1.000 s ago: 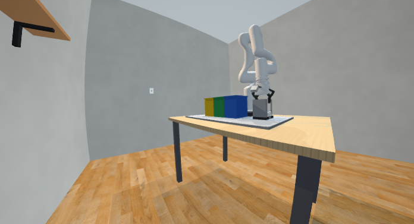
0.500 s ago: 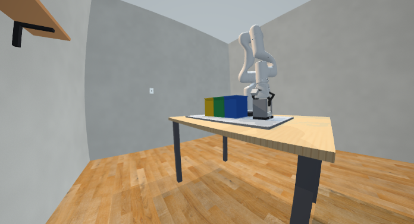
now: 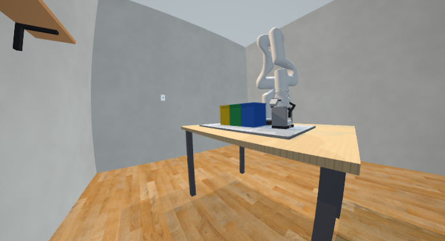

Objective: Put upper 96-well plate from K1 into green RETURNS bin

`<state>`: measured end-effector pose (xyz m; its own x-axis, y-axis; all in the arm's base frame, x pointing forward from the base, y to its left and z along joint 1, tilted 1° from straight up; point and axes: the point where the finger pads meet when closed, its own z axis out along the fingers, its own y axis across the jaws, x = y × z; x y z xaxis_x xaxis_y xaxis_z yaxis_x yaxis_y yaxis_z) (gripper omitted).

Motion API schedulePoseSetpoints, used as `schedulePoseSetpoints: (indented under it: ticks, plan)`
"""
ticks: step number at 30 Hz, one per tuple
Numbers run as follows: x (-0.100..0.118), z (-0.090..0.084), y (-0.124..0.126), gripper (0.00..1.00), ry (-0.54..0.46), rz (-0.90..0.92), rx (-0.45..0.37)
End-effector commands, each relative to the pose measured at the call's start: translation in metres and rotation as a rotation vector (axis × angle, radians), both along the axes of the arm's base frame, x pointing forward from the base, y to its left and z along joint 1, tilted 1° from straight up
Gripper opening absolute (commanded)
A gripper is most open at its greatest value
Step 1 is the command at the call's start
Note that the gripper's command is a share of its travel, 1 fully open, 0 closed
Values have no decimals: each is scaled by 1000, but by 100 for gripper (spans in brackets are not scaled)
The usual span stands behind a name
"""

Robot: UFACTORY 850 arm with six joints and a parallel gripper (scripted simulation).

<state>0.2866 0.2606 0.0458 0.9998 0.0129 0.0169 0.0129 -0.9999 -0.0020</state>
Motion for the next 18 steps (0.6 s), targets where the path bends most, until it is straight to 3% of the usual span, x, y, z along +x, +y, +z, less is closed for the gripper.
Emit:
schedulePoseSetpoints:
  ticks: [1, 18]
  plan:
    - [1, -6, 1, 100, -3, 0, 0]
    - [1, -8, 1, 100, -3, 0, -1]
